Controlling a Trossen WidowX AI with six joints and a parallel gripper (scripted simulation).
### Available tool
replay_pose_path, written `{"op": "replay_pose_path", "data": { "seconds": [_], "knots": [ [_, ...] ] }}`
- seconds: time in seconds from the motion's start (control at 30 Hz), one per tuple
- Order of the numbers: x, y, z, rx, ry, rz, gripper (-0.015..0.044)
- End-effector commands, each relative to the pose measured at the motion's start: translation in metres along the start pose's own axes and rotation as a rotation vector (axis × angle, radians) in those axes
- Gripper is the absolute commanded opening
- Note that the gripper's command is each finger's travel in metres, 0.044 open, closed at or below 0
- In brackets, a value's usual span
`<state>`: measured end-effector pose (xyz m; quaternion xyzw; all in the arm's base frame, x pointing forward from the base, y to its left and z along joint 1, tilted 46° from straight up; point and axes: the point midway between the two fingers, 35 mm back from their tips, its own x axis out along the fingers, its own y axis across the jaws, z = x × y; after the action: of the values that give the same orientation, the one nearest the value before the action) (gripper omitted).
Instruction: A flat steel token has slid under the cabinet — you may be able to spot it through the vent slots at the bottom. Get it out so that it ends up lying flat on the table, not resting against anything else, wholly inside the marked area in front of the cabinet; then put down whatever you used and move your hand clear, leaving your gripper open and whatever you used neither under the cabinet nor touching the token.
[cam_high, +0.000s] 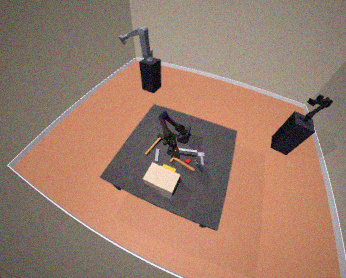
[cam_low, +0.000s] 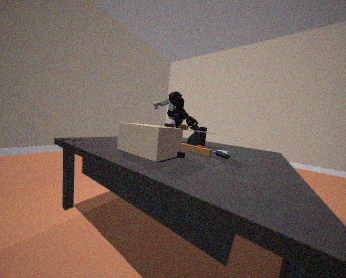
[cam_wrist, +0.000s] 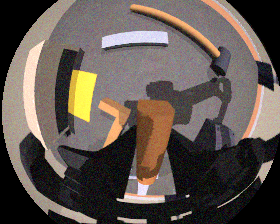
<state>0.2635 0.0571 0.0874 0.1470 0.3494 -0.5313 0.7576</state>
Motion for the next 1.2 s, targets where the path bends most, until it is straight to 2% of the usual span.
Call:
{"op": "replay_pose_path", "data": {
  "seconds": [0.0, 1.17],
  "knots": [
    [-0.0015, 0.0008, -0.0043, 0.015, 0.012, -0.002, 0.0],
    [-0.0015, -0.0002, -0.0012, 0.3, 0.011, -0.004, 0.0]
  ]
}}
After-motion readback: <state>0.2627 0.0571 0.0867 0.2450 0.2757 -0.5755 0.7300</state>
